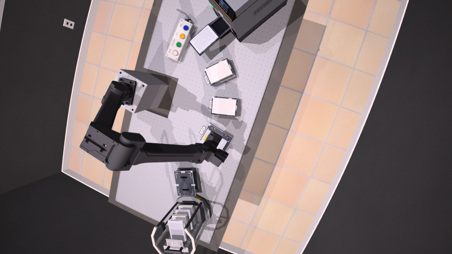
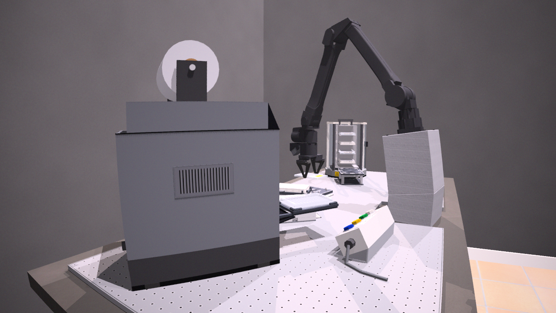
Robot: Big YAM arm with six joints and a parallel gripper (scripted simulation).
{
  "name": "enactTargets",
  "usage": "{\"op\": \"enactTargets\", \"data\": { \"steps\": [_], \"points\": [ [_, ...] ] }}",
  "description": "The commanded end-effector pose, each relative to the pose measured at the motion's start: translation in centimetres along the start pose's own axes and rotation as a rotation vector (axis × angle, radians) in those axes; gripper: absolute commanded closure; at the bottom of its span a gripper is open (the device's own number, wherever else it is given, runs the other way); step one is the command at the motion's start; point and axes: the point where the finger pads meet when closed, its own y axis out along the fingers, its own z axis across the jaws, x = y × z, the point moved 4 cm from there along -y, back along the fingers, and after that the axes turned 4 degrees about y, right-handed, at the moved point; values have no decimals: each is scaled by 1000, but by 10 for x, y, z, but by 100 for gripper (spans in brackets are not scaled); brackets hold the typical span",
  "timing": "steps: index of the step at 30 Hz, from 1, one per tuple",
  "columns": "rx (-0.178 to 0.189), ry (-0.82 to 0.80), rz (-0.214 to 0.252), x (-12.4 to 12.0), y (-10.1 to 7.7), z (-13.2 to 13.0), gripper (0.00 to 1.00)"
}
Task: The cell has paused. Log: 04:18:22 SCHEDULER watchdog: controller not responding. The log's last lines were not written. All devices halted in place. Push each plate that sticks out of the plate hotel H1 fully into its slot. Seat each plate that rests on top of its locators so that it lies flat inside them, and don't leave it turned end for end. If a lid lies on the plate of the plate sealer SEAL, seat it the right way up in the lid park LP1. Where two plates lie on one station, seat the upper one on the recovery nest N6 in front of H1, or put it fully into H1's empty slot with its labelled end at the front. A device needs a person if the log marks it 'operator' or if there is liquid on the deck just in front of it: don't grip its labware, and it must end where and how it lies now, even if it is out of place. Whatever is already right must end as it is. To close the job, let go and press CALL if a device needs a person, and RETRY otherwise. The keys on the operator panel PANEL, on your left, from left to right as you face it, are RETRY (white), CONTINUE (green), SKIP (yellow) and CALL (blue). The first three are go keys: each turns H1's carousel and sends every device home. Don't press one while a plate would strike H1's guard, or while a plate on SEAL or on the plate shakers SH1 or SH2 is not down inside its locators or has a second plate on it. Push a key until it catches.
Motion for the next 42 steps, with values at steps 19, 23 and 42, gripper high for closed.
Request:
{"op": "enactTargets", "data": {
  "steps": [19, 23, 42],
  "points": [
    [4, -1, -30, 16, 18, 6, 16],
    [4, -1, -30, 16, 22, 6, 16],
    [1, 0, -23, 11, 20, 1, 16]
  ]
}}
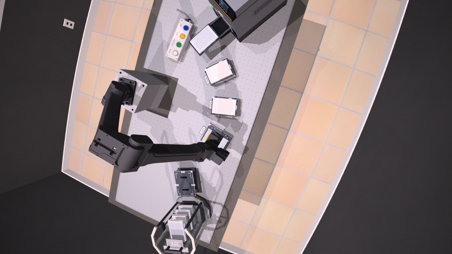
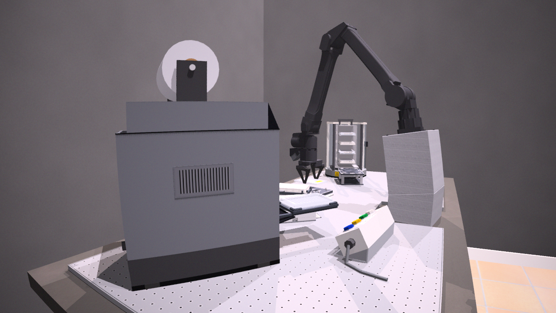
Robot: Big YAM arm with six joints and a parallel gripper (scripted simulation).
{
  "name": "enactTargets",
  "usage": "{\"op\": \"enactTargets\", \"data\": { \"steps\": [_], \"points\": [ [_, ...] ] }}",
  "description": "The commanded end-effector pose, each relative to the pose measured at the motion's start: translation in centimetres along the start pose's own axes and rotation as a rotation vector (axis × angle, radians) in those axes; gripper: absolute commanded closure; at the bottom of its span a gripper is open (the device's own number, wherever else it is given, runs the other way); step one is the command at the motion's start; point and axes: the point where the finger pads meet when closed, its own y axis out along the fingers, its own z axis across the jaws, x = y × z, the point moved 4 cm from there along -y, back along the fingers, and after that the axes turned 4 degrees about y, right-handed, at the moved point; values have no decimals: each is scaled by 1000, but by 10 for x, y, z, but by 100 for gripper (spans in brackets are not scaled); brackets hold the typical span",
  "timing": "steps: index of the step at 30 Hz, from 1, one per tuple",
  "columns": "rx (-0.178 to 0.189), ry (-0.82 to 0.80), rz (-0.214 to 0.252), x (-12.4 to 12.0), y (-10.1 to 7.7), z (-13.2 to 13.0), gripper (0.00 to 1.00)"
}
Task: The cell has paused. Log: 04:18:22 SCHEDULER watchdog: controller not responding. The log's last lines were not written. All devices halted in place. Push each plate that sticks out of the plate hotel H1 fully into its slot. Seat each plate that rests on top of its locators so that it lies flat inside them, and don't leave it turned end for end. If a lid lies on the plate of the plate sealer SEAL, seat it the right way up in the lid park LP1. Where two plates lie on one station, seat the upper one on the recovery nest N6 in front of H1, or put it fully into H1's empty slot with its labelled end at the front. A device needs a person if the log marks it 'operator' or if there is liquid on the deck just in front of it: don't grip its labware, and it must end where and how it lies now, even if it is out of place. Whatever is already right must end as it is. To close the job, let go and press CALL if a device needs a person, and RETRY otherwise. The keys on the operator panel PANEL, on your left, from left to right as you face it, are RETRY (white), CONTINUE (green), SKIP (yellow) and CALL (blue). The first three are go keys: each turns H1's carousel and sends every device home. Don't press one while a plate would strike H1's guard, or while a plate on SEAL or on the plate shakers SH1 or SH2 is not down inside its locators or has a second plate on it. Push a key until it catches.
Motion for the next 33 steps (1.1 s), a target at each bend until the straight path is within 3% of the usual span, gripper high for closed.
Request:
{"op": "enactTargets", "data": {
  "steps": [1, 7, 9, 12, 17, 21, 25, 28, 29, 33],
  "points": [
    [1, 0, -23, 10, -5, 1, 16],
    [4, -1, -33, 11, -4, 6, 16],
    [4, -1, -19, 7, 3, 6, 16],
    [4, -1, -22, 9, -2, 6, 16],
    [4, -1, -20, 8, 7, 6, 16],
    [4, -1, -50, 20, -1, 6, 16],
    [4, -1, -24, 12, 11, 6, 16],
    [4, -1, -33, 15, 8, 6, 16],
    [3, -2, -65, 26, -7, 6, 16],
    [4, -1, -40, 18, 7, 6, 16]
  ]
}}
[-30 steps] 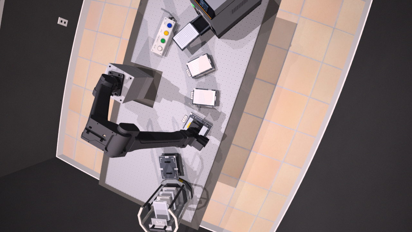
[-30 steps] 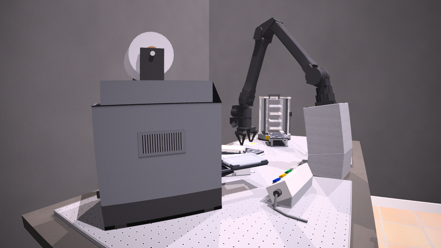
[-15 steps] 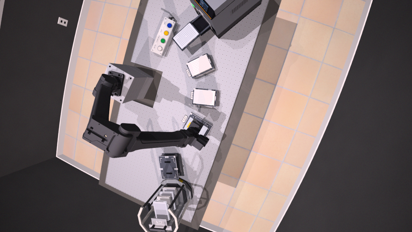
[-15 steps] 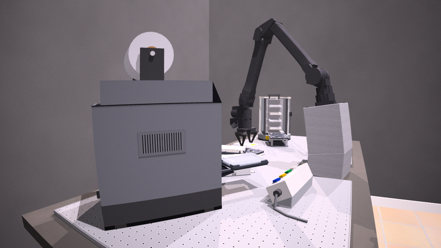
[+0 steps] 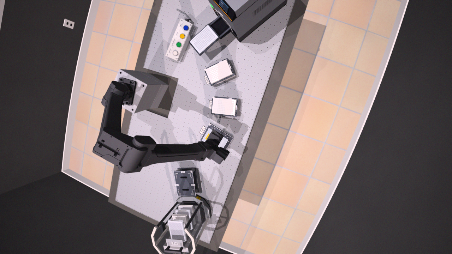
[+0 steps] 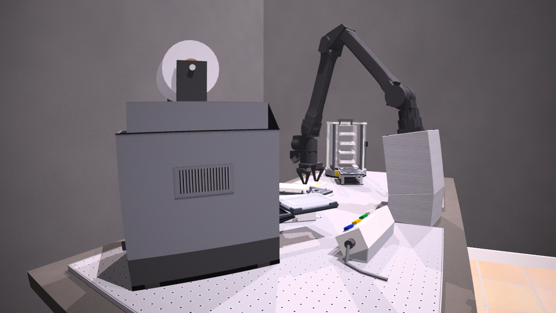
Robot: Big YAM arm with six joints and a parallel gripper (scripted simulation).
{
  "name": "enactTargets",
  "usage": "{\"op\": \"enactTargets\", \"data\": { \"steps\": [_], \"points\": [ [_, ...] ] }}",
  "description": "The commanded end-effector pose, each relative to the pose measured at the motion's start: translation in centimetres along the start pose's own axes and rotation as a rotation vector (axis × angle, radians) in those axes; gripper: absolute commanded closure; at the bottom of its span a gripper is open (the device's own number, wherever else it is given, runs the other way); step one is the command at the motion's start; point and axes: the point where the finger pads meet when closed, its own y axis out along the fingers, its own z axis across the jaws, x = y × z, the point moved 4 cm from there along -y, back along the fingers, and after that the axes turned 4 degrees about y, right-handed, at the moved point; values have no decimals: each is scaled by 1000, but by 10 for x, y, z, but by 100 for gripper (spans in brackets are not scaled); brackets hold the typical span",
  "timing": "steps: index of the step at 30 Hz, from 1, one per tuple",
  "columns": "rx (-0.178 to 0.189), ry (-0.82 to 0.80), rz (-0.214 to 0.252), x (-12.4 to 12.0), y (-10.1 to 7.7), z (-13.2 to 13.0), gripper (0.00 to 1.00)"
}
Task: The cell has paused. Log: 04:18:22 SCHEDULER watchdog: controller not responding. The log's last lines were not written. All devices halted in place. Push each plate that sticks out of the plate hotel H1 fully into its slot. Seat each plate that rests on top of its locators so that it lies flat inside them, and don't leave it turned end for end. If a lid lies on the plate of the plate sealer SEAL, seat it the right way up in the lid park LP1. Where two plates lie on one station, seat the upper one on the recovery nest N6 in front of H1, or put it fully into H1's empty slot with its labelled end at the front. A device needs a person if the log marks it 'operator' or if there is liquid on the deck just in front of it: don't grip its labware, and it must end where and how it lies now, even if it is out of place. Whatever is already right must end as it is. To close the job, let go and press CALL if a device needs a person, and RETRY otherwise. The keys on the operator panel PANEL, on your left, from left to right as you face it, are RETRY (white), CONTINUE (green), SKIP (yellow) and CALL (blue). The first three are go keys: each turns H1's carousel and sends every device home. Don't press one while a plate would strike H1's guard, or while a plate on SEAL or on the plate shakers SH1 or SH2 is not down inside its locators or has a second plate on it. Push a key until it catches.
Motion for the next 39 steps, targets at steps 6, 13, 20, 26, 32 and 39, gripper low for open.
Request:
{"op": "enactTargets", "data": {
  "steps": [6, 13, 20, 26, 32, 39],
  "points": [
    [3, -2, -51, 22, -4, 6, 16],
    [3, -1, -39, 20, -2, 6, 16],
    [3, -1, -38, 19, -2, 6, 16],
    [3, -1, -36, 19, -1, 6, 16],
    [3, -1, -35, 19, -1, 6, 16],
    [4, -1, -32, 18, 1, 6, 16]
  ]
}}
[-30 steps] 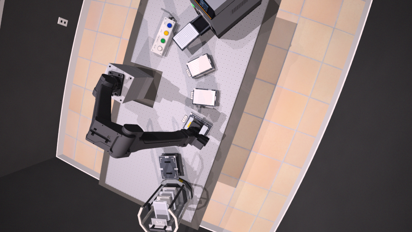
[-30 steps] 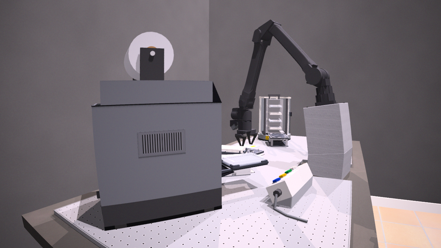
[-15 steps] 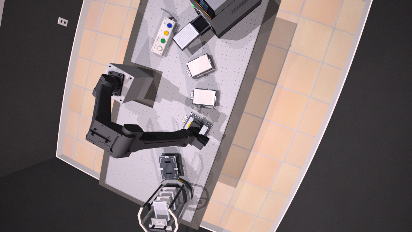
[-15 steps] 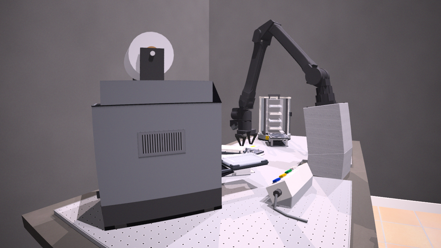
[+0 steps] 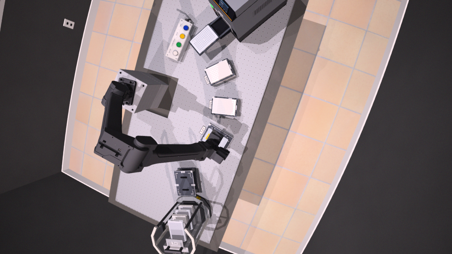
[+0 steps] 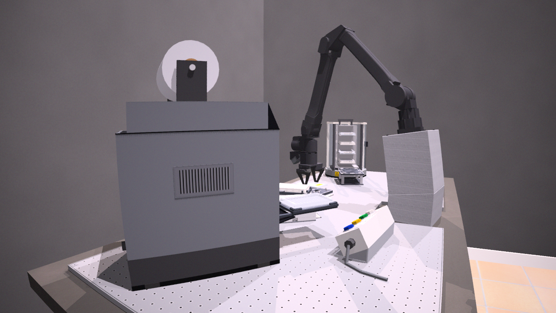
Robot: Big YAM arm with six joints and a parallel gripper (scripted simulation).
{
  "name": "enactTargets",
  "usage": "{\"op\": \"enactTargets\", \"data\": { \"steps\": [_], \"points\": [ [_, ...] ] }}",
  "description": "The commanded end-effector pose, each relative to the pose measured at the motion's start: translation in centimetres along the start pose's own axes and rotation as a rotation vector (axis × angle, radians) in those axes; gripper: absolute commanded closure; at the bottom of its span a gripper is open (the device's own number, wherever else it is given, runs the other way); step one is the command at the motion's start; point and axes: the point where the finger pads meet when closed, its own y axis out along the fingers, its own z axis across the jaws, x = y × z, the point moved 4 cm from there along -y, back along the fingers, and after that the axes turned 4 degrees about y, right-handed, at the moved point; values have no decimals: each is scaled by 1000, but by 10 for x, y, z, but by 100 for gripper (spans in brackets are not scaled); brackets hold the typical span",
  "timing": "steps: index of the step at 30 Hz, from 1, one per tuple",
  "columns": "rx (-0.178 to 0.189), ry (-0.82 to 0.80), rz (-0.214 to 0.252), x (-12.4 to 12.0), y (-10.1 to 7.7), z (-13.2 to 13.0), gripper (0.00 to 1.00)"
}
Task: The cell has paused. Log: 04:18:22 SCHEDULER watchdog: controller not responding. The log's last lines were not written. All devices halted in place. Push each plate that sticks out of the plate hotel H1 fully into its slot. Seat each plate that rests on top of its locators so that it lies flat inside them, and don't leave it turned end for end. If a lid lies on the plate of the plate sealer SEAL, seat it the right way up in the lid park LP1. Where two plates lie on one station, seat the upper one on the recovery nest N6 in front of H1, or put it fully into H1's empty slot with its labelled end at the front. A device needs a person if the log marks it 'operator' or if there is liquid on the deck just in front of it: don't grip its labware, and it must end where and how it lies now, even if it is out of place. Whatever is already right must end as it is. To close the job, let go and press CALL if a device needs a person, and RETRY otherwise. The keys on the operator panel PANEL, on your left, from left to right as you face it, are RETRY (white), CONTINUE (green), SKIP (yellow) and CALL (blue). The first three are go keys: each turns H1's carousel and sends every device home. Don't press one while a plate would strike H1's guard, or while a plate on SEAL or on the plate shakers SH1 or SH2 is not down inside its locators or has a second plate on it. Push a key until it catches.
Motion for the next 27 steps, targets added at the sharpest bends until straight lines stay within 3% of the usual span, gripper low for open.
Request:
{"op": "enactTargets", "data": {
  "steps": [1, 27],
  "points": [
    [3, -1, -30, 17, -2, 6, 16],
    [3, -1, -36, 19, 2, 6, 16]
  ]
}}
